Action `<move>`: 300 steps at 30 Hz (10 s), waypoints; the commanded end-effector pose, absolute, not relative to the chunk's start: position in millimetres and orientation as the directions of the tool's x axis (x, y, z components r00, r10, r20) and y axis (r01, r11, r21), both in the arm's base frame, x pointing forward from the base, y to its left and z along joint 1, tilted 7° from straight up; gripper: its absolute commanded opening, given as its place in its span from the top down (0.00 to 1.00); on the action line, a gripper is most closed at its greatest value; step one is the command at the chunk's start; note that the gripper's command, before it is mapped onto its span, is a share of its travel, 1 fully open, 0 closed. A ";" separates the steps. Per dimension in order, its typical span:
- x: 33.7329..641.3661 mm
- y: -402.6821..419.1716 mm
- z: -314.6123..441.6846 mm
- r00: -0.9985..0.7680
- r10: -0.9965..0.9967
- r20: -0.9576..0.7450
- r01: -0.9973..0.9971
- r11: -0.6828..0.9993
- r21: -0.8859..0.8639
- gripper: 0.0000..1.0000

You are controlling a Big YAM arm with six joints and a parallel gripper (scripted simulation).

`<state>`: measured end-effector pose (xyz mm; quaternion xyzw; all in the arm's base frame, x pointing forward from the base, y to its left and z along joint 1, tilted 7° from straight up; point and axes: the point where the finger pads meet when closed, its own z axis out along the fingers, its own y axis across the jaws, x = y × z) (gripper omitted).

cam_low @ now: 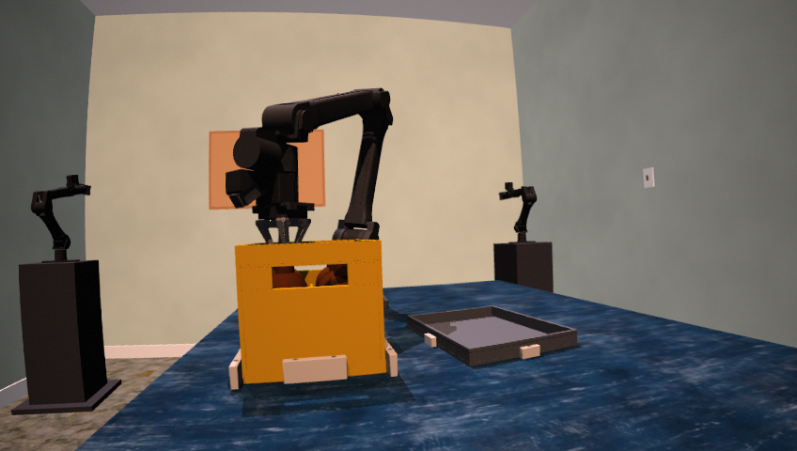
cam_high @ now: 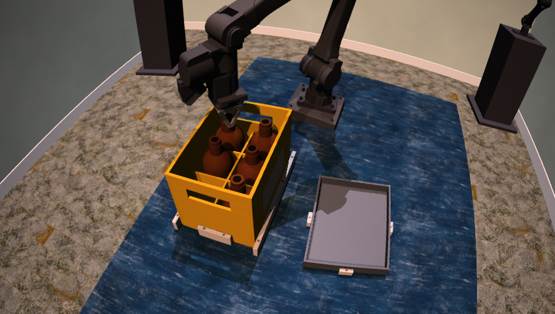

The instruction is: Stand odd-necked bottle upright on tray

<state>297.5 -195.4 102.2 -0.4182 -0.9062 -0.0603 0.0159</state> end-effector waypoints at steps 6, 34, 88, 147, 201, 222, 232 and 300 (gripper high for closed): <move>303.2 -198.5 105.8 -0.650 0.756 0.074 0.759 0.644 0.096 1.00; 307.2 -210.9 149.4 -0.652 0.758 0.017 0.755 0.647 0.108 1.00; 305.4 -211.1 166.9 -0.653 0.757 0.015 0.754 0.648 0.108 1.00; 304.2 -210.8 169.6 -0.652 0.758 0.017 0.755 0.647 0.107 1.00; 303.5 -217.1 212.2 -0.652 0.758 0.018 0.755 0.647 0.106 1.00; 303.8 -217.4 214.0 -0.652 0.758 0.016 0.755 0.648 0.106 1.00; 303.8 -217.4 214.0 -0.652 0.758 0.016 0.755 0.648 0.106 1.00; 302.7 -217.8 220.3 -0.653 0.758 0.015 0.754 0.648 0.106 1.00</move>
